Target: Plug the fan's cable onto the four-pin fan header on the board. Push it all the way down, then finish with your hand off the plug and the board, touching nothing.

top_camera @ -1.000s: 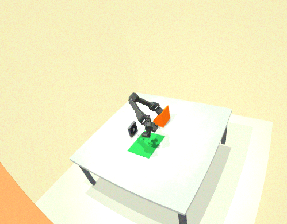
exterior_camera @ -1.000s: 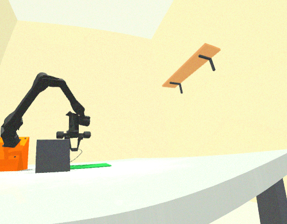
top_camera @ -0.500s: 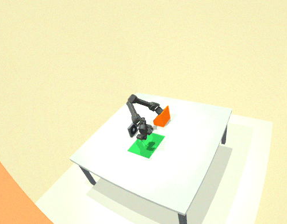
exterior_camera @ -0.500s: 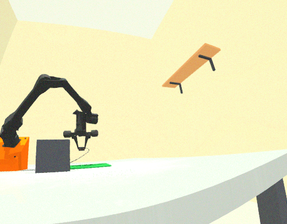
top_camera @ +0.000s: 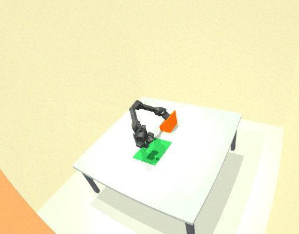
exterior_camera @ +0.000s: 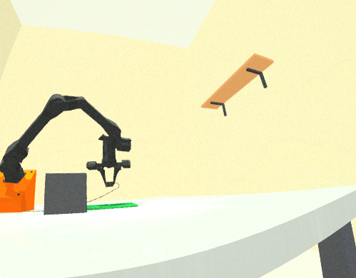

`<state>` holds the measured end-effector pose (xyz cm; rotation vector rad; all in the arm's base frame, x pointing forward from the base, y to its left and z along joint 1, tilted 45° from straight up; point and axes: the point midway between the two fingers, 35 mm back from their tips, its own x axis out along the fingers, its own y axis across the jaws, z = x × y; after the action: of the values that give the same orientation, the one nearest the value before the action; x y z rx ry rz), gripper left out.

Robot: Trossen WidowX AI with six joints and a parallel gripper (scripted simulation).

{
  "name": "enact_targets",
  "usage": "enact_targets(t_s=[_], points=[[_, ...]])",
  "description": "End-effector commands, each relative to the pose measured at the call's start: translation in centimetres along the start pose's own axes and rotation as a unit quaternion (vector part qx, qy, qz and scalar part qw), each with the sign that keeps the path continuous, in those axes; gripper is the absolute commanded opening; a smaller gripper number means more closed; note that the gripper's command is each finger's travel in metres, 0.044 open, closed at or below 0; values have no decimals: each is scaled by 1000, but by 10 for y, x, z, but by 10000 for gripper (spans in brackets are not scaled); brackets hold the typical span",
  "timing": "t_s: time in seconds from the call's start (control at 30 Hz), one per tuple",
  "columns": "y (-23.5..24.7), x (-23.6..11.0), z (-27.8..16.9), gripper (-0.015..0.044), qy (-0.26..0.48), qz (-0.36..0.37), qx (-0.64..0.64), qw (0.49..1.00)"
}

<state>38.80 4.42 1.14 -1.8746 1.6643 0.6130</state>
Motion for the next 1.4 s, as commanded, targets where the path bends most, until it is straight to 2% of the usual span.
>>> enact_targets(t_s=[0.0,0.97,1.37], points=[[-11,3,-7,0,-5,5,22,1000],[-72,15,-79,0,-27,10,153,988],[-69,26,-78,0,-72,32,150,986]])
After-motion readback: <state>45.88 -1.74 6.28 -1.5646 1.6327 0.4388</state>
